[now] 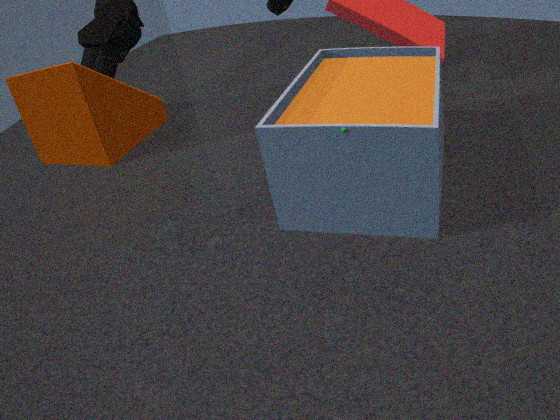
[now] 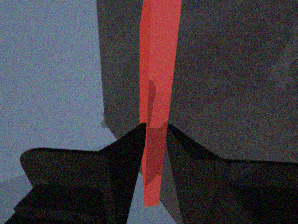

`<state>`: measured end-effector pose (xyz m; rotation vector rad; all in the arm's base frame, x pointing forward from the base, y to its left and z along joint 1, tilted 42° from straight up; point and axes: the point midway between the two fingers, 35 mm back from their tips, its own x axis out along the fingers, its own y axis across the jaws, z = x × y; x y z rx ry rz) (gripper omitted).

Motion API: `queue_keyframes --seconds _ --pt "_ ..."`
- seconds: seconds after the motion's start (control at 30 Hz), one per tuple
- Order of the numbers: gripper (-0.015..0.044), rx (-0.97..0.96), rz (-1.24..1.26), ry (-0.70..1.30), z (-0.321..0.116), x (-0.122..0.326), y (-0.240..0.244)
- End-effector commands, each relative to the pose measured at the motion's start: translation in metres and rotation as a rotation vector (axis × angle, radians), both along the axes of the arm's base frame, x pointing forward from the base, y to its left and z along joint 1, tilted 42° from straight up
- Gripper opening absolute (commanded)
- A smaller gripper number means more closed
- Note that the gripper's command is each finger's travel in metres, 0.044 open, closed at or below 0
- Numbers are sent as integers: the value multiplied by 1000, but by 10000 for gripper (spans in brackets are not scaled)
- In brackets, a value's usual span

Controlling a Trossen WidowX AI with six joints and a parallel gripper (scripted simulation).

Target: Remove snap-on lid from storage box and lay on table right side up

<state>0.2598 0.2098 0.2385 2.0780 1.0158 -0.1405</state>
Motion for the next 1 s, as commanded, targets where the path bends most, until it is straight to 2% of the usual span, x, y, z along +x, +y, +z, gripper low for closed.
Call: queue_keyframes --seconds 0.0,0.97 --pt "0 1 -13 -3 -2 2 1" --pt "0 3 -13 -2 -19 -1 17"
